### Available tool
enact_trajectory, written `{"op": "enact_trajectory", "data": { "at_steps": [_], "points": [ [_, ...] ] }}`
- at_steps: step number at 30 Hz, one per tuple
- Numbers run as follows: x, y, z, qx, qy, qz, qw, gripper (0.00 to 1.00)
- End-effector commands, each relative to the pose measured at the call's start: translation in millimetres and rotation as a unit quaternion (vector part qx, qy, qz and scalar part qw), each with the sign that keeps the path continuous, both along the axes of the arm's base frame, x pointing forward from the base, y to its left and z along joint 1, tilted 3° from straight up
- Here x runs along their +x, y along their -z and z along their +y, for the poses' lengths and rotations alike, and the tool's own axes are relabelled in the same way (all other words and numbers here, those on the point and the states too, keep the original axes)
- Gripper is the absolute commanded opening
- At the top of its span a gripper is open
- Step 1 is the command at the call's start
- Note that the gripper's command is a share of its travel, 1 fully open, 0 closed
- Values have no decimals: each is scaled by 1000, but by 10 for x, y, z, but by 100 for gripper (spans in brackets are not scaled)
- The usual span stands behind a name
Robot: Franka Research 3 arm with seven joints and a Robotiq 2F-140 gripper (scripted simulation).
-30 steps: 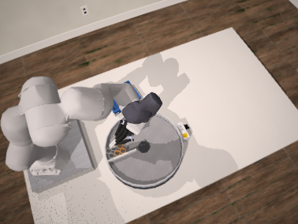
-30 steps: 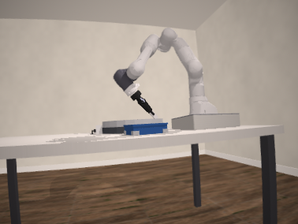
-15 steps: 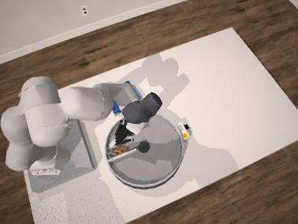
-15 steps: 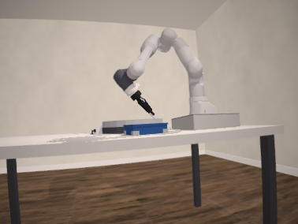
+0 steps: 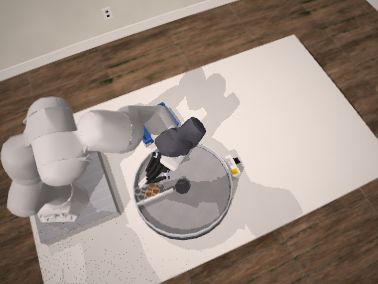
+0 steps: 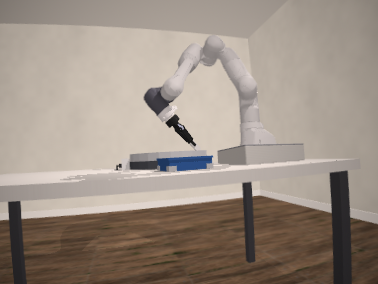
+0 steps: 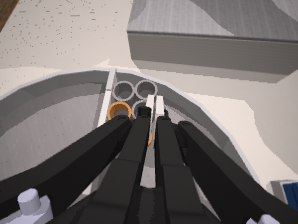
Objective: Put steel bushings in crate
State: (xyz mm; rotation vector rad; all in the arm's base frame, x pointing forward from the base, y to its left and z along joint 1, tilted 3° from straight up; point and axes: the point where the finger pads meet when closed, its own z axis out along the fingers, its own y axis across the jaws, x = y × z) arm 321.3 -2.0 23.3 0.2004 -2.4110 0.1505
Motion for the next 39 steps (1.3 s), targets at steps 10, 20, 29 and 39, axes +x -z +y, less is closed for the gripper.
{"op": "enact_trajectory", "data": {
  "at_steps": [10, 20, 29, 39],
  "points": [
    [12, -38, -20, -3, 1, -1, 1000, 0],
    [18, -372, -3, -3, 1, -1, 1000, 0],
    [21, -572, 7, -3, 1, -1, 1000, 0],
    [21, -572, 7, -3, 1, -1, 1000, 0]
  ]
}}
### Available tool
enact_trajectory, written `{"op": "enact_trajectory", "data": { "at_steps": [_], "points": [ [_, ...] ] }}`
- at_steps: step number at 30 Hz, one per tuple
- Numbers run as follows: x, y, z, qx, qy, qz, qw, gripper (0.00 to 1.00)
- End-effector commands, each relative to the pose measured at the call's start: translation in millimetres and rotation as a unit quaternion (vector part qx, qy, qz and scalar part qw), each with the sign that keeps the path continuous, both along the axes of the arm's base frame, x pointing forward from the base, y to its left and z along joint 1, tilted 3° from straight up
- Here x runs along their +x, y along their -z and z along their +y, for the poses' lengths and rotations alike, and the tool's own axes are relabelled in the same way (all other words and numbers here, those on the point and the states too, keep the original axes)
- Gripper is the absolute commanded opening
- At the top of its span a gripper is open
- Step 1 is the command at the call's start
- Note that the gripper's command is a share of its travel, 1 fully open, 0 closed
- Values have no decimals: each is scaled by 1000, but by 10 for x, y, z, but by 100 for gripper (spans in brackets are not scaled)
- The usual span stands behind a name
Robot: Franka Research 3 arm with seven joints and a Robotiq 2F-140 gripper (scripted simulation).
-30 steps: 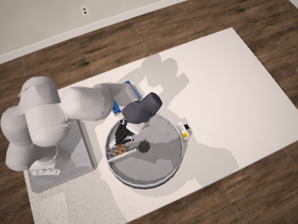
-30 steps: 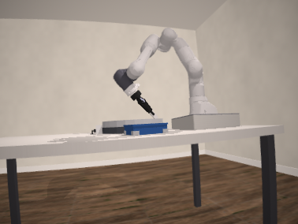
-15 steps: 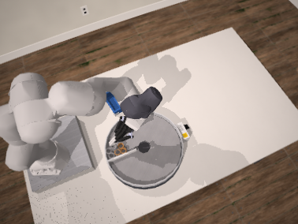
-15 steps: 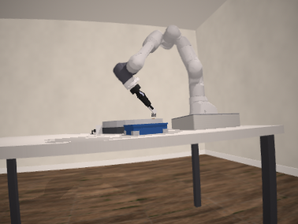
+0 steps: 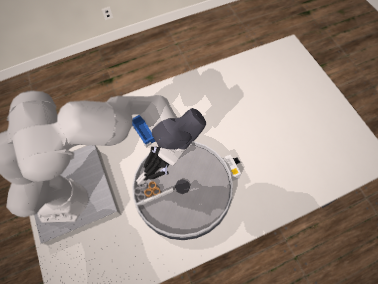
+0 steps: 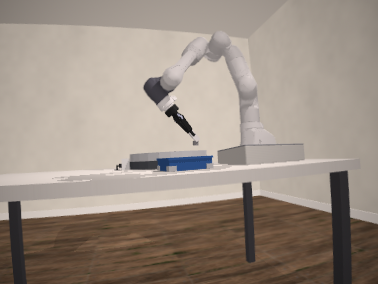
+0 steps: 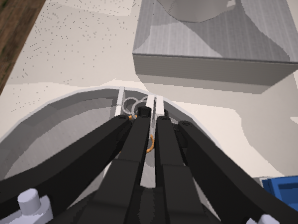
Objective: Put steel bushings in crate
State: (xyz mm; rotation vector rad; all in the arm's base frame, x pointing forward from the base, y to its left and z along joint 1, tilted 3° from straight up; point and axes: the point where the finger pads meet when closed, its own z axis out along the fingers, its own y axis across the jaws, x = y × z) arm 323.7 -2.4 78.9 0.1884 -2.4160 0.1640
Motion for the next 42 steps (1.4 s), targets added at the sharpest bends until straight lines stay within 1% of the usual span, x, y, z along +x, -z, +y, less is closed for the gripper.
{"op": "enact_trajectory", "data": {
  "at_steps": [1, 30, 33, 35, 38, 41, 42],
  "points": [
    [-3, -16, 12, 4, -2, 2, 1000, 0],
    [4, -15, 38, 4, -2, 2, 1000, 0],
    [32, -9, 137, 4, -2, 2, 1000, 0],
    [65, -3, 255, 4, -2, 2, 1000, 0],
    [134, 11, 504, 4, -2, 2, 1000, 0],
    [223, 29, 820, 4, -2, 2, 1000, 0],
    [223, 29, 820, 4, -2, 2, 1000, 0]
  ]
}}
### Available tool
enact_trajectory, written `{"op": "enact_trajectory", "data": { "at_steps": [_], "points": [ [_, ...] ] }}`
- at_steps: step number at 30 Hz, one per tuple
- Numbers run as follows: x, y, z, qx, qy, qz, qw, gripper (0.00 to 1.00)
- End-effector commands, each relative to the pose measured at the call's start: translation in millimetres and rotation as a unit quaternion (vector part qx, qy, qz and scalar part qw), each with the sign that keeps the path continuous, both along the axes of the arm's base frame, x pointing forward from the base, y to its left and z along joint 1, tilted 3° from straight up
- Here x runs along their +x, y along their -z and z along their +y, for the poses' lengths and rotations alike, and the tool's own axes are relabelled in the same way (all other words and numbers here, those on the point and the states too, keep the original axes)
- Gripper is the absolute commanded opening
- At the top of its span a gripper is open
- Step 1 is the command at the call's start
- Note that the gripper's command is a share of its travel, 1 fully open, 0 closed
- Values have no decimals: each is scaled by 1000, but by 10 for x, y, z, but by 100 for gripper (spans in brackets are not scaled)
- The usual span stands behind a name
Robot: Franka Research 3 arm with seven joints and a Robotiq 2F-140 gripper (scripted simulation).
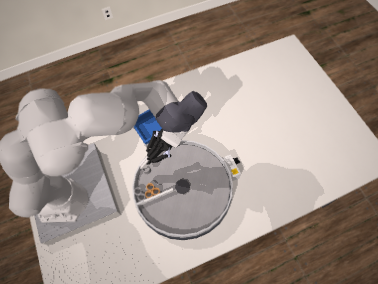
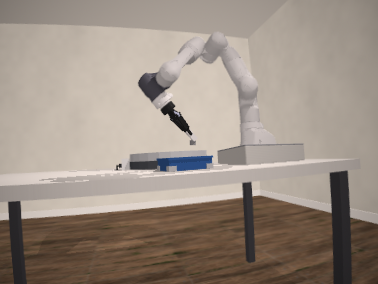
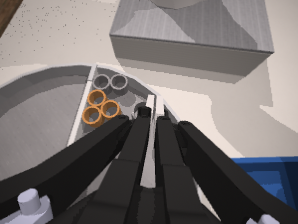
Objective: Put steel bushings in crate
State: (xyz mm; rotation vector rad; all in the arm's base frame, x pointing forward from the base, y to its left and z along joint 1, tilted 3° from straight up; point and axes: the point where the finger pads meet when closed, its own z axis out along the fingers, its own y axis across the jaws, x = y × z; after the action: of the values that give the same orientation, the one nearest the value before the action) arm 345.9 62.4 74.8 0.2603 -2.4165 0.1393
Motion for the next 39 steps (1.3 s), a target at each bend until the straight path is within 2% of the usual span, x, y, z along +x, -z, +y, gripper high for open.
{"op": "enact_trajectory", "data": {
  "at_steps": [1, 11, 16, 18, 23, 28, 33, 39],
  "points": [
    [1, -12, 171, -15, 21, 1, 1000, 0],
    [334, 55, 1361, -15, 21, 1, 1000, 0],
    [475, 83, 1868, -15, 21, 1, 1000, 0],
    [475, 83, 1868, -15, 21, 1, 1000, 0],
    [581, 104, 2248, -15, 21, 1, 1000, 0],
    [650, 118, 2491, -15, 21, 1, 1000, 0],
    [684, 125, 2614, -15, 21, 1, 1000, 0],
    [693, 127, 2647, -15, 21, 1, 1000, 0]
  ]
}}
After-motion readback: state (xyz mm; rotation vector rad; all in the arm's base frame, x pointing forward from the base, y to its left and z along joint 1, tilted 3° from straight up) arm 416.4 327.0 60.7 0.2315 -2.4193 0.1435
